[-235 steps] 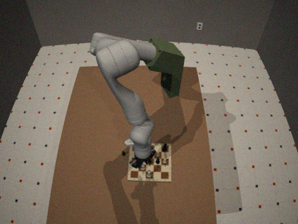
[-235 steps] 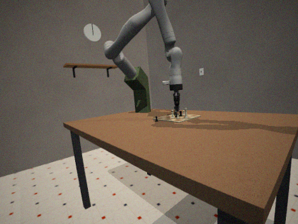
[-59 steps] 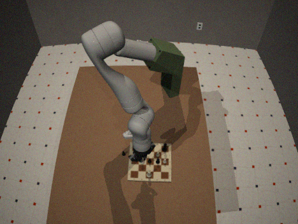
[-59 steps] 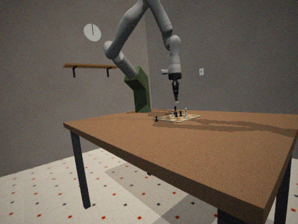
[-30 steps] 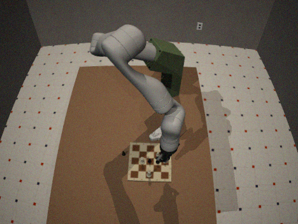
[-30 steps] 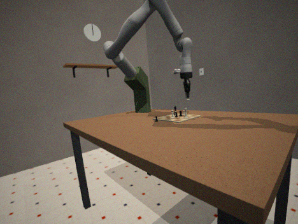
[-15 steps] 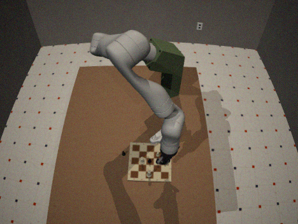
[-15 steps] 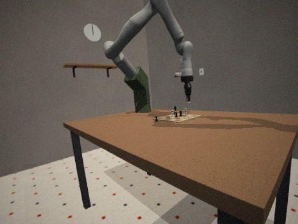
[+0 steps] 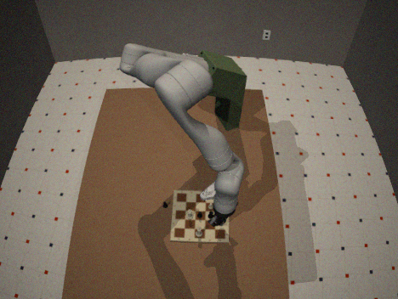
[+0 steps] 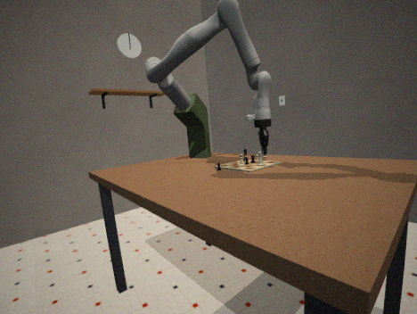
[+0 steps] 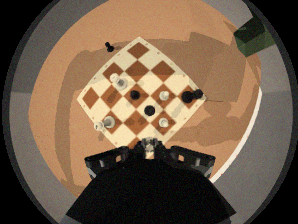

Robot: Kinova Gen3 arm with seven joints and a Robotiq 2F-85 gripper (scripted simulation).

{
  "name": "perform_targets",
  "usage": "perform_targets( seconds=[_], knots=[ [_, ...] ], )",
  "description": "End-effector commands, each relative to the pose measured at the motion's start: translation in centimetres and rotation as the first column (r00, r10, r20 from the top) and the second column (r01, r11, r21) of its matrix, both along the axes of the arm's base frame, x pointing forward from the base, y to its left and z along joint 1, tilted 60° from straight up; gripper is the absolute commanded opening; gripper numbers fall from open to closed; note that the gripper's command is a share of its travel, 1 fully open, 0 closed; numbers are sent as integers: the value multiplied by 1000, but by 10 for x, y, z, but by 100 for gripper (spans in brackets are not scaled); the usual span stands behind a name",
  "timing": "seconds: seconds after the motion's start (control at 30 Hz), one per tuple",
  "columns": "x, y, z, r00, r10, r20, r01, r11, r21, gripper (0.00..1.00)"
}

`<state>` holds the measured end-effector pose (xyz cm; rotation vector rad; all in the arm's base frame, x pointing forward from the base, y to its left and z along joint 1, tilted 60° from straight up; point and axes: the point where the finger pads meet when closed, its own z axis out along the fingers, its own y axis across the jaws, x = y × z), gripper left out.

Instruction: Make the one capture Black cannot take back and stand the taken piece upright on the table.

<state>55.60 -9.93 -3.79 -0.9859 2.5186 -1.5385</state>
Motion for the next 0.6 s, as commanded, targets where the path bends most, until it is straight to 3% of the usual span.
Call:
perform_targets(
  seconds=[0.0,0.57],
  knots=[
    [4,-12,-7,1000,-4,2,4,1000,-3,0],
    [4,-17,-8,1000,-8,2,8,1000,-5,0]
  ],
)
